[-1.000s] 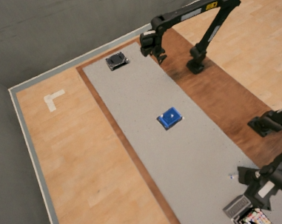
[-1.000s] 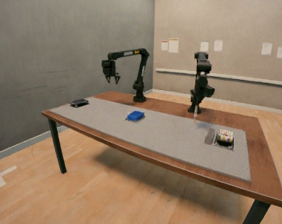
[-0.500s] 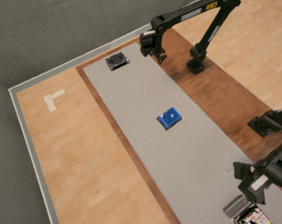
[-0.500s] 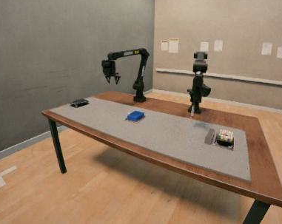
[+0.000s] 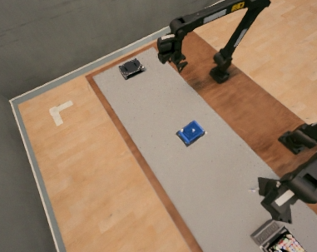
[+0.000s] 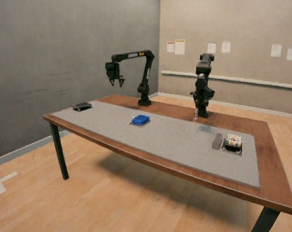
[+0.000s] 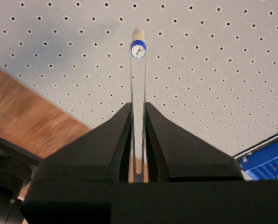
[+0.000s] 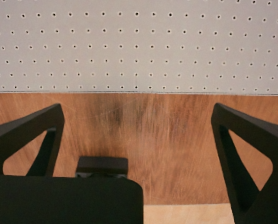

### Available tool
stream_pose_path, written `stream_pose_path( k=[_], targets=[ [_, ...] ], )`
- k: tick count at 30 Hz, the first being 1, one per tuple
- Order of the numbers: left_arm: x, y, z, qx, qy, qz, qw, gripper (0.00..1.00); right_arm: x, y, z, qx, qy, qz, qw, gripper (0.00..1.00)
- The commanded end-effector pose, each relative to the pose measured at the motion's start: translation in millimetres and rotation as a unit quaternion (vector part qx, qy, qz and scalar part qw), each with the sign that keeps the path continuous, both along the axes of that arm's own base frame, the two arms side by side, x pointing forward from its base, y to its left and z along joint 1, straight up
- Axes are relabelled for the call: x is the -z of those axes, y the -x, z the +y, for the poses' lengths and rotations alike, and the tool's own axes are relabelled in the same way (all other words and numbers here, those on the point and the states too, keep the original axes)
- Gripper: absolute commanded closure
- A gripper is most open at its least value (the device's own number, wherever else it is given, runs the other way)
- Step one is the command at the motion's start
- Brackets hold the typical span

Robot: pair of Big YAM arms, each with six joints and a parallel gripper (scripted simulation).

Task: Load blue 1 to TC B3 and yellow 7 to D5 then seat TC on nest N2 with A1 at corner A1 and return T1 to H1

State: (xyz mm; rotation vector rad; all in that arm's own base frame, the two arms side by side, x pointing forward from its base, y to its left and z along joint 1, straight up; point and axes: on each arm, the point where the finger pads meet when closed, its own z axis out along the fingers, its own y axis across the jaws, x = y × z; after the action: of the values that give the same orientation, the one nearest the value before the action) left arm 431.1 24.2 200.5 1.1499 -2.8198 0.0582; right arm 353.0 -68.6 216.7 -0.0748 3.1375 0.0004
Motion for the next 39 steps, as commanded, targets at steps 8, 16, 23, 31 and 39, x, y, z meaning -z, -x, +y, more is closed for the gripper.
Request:
stream_pose_path(
  k=[8, 16, 23, 31, 39],
  targets=[
    [-3.4, 0.7, -21.8, 0.0, 0.0, -0.011, 1.0, 0.91, -12.2, -8.5, -0.9, 0.007, 0.003, -0.016, 1.0, 0.0],
    [-2.8, 1.4, -35.2, 0.0, 0.0, -0.01, 1.0, 0.91, -12.2, -8.5, -0.9, 0.007, 0.003, -0.016, 1.0, 0.0],
    [-4.3, 2.4, -46.8, 0.0, 0.0, -0.012, 1.0, 0.91, -12.2, -8.5, -0.9, 0.007, 0.003, -0.016, 1.0, 0.0],
    [-2.3, 2.7, -56.9, 0.0, 0.001, -0.01, 1.0, 0.91, -12.2, -8.5, -0.9, 0.007, 0.003, -0.016, 1.0, 0.0],
    [-2.7, 3.6, -70.2, 0.0, 0.001, -0.01, 1.0, 0.91, -12.2, -8.5, -0.9, 0.007, 0.003, -0.016, 1.0, 0.0]
  ],
)
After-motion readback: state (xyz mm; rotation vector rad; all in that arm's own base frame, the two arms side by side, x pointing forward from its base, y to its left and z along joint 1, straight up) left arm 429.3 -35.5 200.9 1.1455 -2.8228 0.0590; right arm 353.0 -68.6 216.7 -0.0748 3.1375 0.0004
